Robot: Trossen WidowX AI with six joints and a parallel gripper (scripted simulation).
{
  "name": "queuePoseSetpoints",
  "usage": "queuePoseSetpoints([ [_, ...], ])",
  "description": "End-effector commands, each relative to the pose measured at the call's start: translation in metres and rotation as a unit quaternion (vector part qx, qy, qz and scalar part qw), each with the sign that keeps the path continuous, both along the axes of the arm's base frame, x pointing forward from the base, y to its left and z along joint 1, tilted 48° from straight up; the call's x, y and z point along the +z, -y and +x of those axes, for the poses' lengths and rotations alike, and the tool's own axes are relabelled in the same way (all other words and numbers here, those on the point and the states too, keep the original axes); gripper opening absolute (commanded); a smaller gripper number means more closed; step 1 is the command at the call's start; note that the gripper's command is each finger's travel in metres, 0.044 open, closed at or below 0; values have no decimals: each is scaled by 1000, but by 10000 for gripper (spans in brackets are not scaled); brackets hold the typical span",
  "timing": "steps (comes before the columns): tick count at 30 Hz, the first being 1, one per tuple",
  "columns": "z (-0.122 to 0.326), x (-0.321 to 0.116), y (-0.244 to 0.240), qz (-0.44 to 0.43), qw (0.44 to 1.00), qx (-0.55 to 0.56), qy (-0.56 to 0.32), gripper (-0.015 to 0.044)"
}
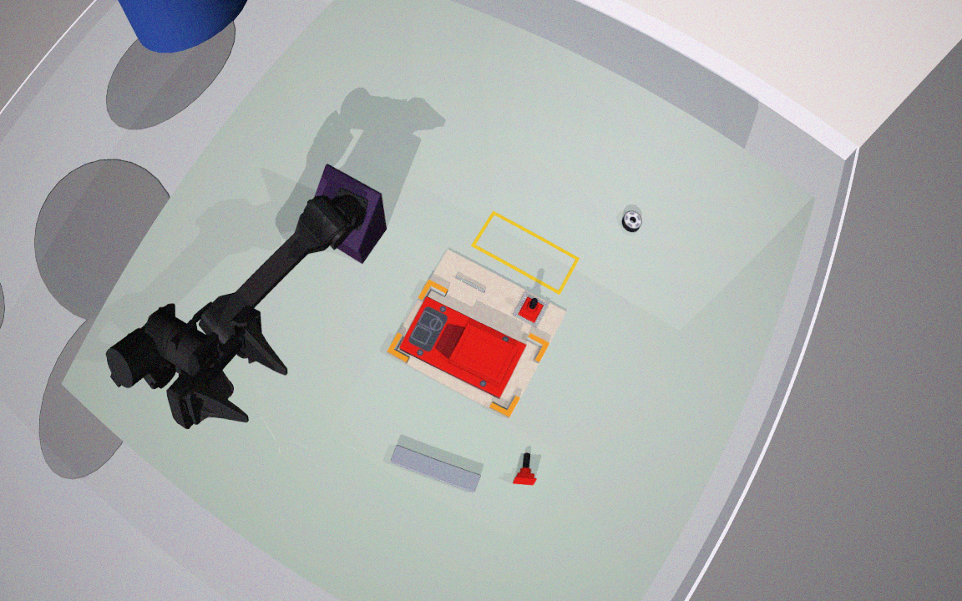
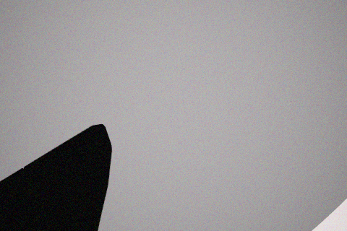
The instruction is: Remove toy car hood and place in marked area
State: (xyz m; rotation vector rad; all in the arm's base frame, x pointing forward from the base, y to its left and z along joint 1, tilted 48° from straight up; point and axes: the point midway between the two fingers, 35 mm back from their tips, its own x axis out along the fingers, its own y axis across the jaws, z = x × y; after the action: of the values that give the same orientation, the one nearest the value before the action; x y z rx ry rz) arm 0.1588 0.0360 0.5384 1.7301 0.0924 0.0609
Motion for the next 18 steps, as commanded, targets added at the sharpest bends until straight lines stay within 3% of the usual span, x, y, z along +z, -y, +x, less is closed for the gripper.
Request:
queuePoseSetpoints([
  [1, 1, -1, -1, -5, 1000, -1, -1, 440],
  [10, 52, -47, -48, -245, 965, -59, -65, 440],
  [18, 93, -89, -56, -371, 916, -83, -128, 440],
])
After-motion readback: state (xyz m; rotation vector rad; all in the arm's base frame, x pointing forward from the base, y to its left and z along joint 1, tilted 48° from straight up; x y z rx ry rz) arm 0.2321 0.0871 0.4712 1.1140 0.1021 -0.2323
